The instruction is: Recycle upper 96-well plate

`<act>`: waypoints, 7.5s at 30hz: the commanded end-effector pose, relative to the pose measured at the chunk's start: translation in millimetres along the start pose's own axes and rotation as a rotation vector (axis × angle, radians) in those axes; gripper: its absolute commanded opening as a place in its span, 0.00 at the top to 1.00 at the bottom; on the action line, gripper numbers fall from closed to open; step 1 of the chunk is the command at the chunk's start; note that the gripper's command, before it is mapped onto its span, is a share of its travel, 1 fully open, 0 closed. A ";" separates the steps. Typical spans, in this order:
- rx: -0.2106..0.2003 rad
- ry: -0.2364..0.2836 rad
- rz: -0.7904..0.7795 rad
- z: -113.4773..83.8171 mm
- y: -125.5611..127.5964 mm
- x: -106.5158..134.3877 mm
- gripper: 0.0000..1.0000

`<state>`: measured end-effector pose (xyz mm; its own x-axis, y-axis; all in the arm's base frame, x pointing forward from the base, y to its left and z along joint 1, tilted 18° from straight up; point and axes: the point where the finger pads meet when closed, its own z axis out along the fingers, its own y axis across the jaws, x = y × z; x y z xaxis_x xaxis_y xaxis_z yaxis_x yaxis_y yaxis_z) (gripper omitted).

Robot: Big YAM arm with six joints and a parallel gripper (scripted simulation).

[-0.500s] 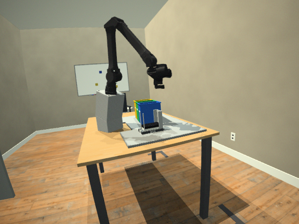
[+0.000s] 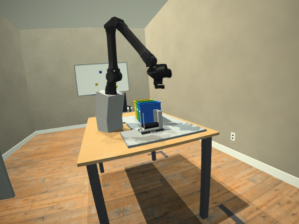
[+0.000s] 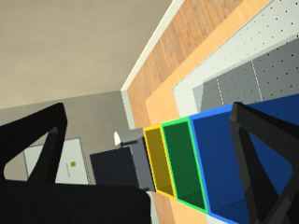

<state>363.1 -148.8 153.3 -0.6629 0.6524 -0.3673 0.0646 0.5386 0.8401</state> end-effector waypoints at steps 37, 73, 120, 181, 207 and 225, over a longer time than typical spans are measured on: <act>0.819 0.323 -0.563 -37.4 -117.7 53.7 0.00; 1.094 0.522 -0.724 -73.6 -136.2 55.6 0.00; 1.085 0.546 -0.696 -59.6 -180.5 69.5 0.00; 1.087 0.539 -0.700 -25.5 -264.3 71.5 0.00; 1.085 0.544 -0.697 -12.0 -298.8 78.4 0.00; 1.084 0.547 -0.695 -2.4 -322.8 82.6 0.00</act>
<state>287.3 -263.0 -141.6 -0.9840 -0.0693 -0.1640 -0.0248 0.9654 -0.2596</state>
